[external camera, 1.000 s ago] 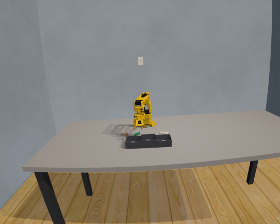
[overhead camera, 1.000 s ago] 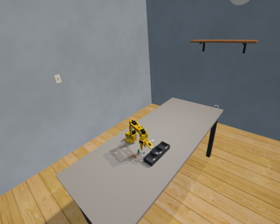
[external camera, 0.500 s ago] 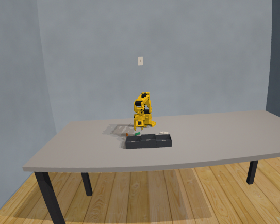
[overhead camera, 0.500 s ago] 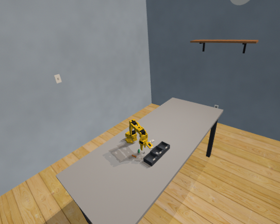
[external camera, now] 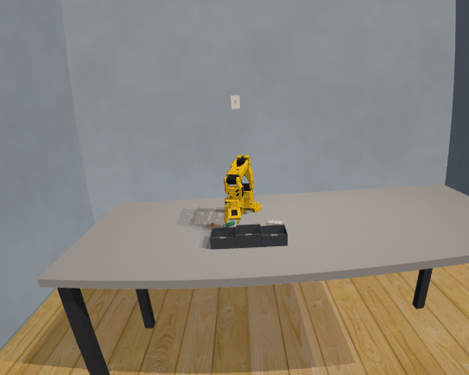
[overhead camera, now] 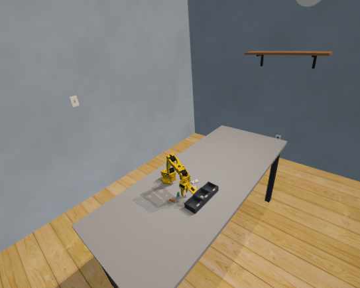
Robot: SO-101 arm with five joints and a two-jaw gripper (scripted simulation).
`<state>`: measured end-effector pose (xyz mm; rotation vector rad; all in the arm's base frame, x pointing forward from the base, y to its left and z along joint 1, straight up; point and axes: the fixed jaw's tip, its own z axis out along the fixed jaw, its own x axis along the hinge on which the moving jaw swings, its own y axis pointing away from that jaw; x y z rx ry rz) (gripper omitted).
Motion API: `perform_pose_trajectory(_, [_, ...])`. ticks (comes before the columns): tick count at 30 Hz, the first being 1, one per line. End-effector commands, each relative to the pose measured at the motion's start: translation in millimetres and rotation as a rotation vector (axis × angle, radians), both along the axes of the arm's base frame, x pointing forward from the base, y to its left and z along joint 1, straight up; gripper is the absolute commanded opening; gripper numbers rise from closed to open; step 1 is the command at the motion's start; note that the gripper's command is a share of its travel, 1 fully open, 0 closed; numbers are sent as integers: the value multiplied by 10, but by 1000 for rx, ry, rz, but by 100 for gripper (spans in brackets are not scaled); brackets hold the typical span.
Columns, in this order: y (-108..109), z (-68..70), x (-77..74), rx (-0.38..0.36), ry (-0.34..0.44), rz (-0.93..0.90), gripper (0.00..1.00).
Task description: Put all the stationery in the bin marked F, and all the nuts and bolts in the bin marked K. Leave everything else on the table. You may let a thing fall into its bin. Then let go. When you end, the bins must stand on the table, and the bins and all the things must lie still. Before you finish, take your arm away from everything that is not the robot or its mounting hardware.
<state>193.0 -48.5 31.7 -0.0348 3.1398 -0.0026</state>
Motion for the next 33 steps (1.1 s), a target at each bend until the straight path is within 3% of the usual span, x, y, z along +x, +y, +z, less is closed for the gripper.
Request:
perform_pose_trajectory(1, [-23, -26, 41, -9, -35, 2, 23])
perform_pose_trajectory(12, [-21, -143, 33, -9, -35, 2, 23])
perform_pose_trajectory(22, [-20, -164, 31, -9, -35, 2, 23])
perform_pose_trajectory(23, [-16, -217, 16, -4, -18, 2, 23])
perform_pose_trajectory(33, [-16, -217, 16, -4, -18, 2, 23])
